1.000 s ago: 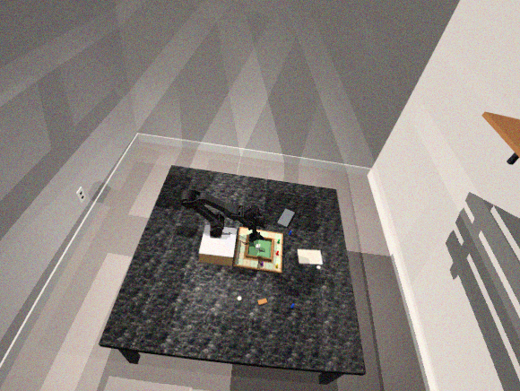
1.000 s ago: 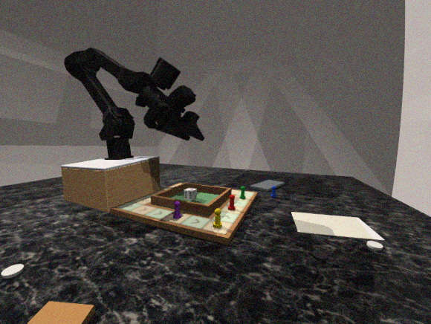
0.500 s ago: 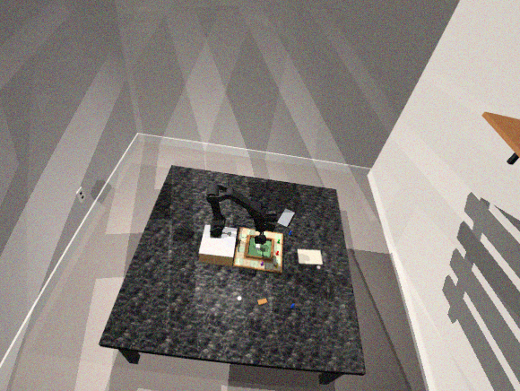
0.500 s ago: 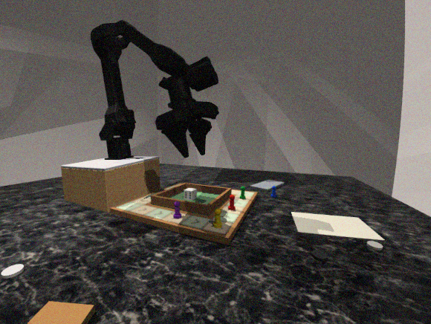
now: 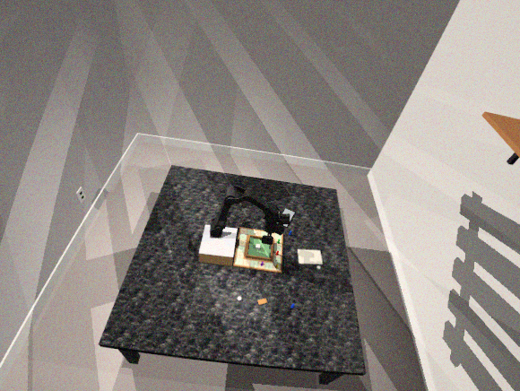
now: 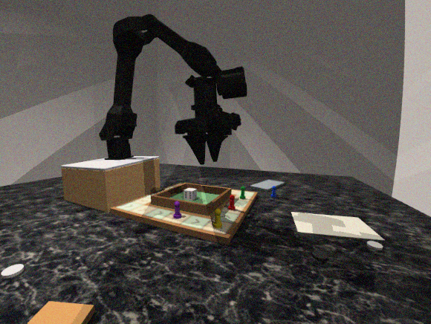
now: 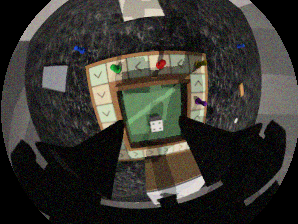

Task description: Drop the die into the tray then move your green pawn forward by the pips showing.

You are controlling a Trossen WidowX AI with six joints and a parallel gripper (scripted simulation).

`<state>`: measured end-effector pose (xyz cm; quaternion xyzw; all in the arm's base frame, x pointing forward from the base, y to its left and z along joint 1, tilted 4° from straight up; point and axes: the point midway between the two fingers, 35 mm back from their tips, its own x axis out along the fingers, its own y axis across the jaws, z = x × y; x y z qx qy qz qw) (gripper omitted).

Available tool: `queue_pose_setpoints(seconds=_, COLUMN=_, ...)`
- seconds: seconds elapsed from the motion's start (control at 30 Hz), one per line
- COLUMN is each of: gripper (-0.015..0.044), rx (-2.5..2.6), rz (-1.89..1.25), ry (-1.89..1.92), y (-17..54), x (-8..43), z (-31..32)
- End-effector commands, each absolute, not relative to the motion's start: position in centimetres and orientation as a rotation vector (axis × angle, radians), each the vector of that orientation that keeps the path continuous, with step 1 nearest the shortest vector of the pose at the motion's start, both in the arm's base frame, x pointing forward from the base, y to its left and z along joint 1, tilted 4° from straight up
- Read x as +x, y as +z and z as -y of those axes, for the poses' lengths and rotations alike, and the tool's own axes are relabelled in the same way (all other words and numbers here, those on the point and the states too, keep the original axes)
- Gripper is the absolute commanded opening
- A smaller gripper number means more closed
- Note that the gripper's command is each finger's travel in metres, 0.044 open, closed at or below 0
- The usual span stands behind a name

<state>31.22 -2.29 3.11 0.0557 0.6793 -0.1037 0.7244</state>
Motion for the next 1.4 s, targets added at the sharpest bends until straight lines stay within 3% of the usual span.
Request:
queue_pose_setpoints(seconds=0.0, gripper=0.0204, rx=0.226, rz=-1.514, ry=-0.318, y=2.0, x=35.2, z=0.6)
queue_pose_setpoints(seconds=0.23, gripper=0.02, rx=0.363, rz=-1.523, ry=-0.456, y=-0.5, x=40.0, z=-1.8)
queue_pose_setpoints(seconds=1.37, gripper=0.02, rx=0.362, rz=-1.523, ry=-0.456, y=-5.0, x=39.9, z=-1.2)
